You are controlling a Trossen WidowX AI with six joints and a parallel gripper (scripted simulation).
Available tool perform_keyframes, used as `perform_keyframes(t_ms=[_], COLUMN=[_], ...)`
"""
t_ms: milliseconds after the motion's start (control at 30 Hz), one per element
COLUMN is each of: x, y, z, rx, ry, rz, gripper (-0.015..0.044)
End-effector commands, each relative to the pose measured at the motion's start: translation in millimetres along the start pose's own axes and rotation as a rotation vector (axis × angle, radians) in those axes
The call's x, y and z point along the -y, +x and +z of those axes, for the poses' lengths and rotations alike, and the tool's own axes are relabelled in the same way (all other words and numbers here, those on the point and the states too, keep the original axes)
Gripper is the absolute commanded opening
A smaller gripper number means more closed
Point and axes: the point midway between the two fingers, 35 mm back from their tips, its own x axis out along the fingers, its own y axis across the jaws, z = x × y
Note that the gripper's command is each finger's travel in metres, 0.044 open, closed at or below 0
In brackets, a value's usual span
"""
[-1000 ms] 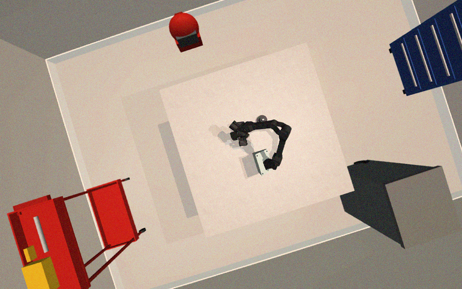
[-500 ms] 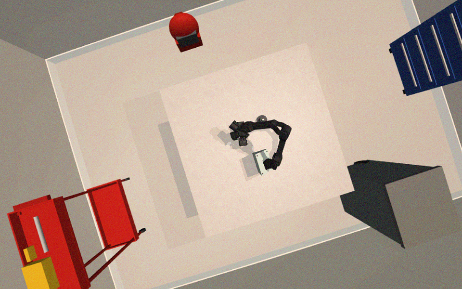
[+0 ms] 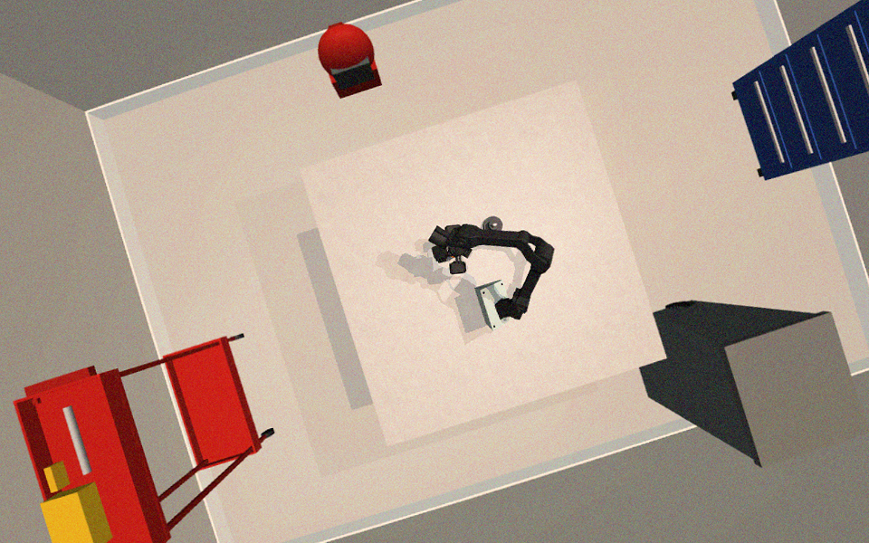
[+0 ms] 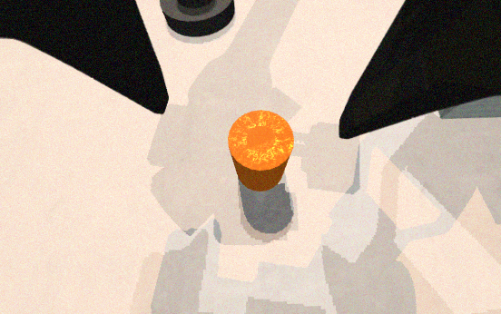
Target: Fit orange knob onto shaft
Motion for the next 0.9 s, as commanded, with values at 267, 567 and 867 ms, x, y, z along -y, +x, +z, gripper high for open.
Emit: perform_keyframes(t_ms=[267, 567, 867], x=[-3, -3, -3], y=[14, 29, 44], z=[-3, -3, -2], rx=[-0.01, -0.01, -0.009], ry=[0.002, 0.002, 0.003], rz=[0.019, 0.019, 0.021], gripper=[0.044, 0.044, 0.044])
